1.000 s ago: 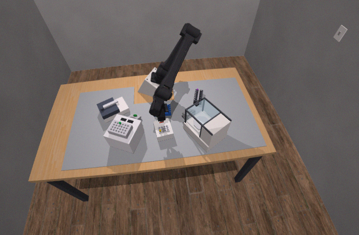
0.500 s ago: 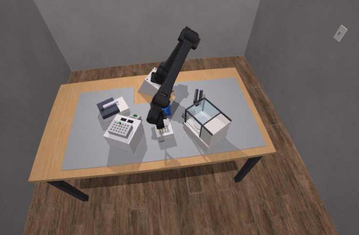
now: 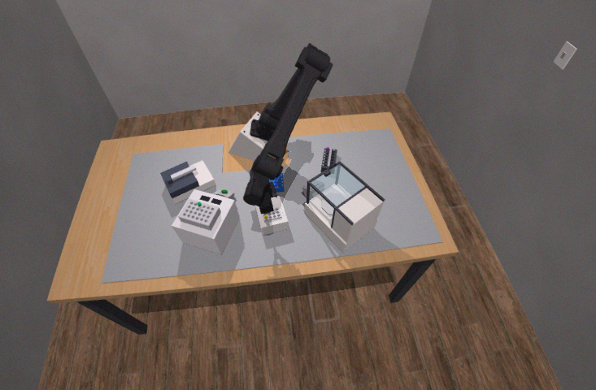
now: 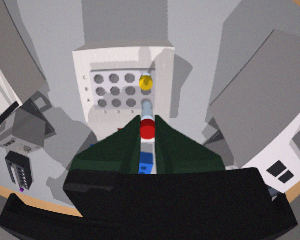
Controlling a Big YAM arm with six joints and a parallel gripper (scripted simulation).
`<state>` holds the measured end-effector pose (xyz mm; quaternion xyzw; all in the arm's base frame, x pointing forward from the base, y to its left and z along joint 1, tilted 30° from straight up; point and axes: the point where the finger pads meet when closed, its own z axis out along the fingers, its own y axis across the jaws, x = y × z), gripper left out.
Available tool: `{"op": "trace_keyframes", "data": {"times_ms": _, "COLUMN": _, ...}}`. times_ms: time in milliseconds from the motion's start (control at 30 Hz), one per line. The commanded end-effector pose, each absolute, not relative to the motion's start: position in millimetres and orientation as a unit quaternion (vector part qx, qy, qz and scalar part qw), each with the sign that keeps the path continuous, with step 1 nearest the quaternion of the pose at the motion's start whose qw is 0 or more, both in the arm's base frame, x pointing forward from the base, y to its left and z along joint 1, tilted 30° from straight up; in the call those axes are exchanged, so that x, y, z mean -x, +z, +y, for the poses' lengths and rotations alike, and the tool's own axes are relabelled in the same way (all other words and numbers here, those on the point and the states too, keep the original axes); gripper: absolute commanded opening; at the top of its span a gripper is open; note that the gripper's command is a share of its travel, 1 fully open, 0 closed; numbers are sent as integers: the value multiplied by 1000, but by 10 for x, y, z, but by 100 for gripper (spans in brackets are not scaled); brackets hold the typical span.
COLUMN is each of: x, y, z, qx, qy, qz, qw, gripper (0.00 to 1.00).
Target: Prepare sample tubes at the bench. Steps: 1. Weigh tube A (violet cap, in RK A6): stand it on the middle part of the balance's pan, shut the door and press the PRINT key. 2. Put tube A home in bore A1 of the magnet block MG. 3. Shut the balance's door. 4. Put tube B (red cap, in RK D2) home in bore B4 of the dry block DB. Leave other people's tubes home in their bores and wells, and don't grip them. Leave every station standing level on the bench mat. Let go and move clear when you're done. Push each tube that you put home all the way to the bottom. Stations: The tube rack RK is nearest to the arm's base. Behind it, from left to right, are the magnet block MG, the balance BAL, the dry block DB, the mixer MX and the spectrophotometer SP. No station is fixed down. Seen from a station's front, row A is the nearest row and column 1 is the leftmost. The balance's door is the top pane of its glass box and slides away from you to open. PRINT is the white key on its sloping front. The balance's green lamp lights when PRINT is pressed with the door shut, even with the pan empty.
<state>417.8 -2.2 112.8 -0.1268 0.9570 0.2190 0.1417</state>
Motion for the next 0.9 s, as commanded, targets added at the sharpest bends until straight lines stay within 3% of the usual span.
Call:
{"op": "trace_keyframes", "data": {"times_ms": 0, "x": -4152, "y": 1204, "z": -67, "qx": 126, "qy": 218, "qz": 957, "qw": 147, "gripper": 9}}
{"op": "trace_keyframes", "data": {"times_ms": 867, "x": -4233, "y": 1226, "z": -50, "qx": 129, "qy": 215, "qz": 956, "qw": 153, "gripper": 9}}
